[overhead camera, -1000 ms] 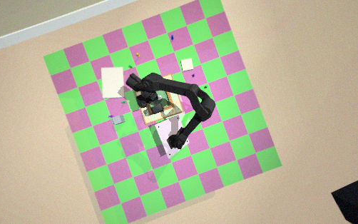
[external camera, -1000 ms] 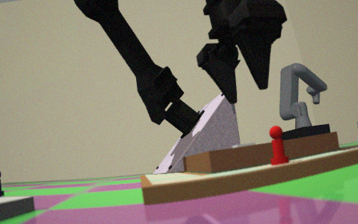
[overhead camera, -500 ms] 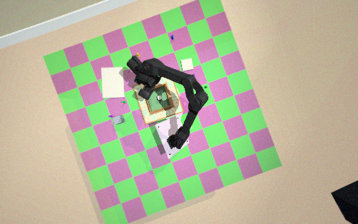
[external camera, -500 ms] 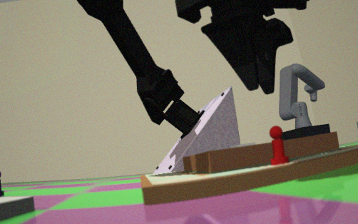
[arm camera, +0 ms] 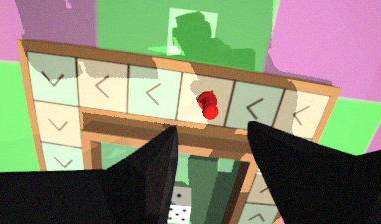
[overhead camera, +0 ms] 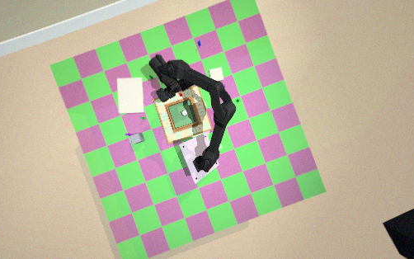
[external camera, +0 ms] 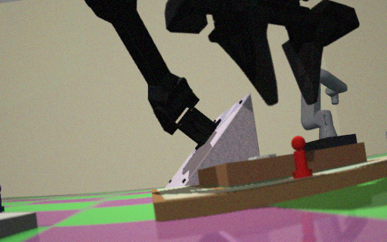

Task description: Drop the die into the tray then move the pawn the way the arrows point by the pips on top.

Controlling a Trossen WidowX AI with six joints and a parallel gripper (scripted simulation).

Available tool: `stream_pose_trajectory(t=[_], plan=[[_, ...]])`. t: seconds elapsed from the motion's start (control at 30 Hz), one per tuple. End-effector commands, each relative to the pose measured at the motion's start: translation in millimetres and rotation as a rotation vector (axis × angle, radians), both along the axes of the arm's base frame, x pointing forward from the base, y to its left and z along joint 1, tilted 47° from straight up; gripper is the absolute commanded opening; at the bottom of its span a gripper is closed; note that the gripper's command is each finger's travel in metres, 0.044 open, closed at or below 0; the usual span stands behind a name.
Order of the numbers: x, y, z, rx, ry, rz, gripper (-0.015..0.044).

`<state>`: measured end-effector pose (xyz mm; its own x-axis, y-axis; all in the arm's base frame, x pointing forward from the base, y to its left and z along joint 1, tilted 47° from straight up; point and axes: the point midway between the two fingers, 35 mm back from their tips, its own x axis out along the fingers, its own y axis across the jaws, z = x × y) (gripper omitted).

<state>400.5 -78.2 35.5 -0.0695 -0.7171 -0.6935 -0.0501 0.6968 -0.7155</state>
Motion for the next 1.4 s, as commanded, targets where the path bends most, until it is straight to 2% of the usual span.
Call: stream_pose_trajectory(t=[0.0, 0.97, 1.13, 1.37], plan=[[-2, -9, -6, -0.007, 0.005, -0.003, 0.02], [-5, -39, -34, -0.009, 0.005, -0.003, 0.02], [-5, -39, -34, -0.009, 0.005, -0.003, 0.0069], [-5, -39, -34, -0.009, 0.005, -0.003, 0.0022]])
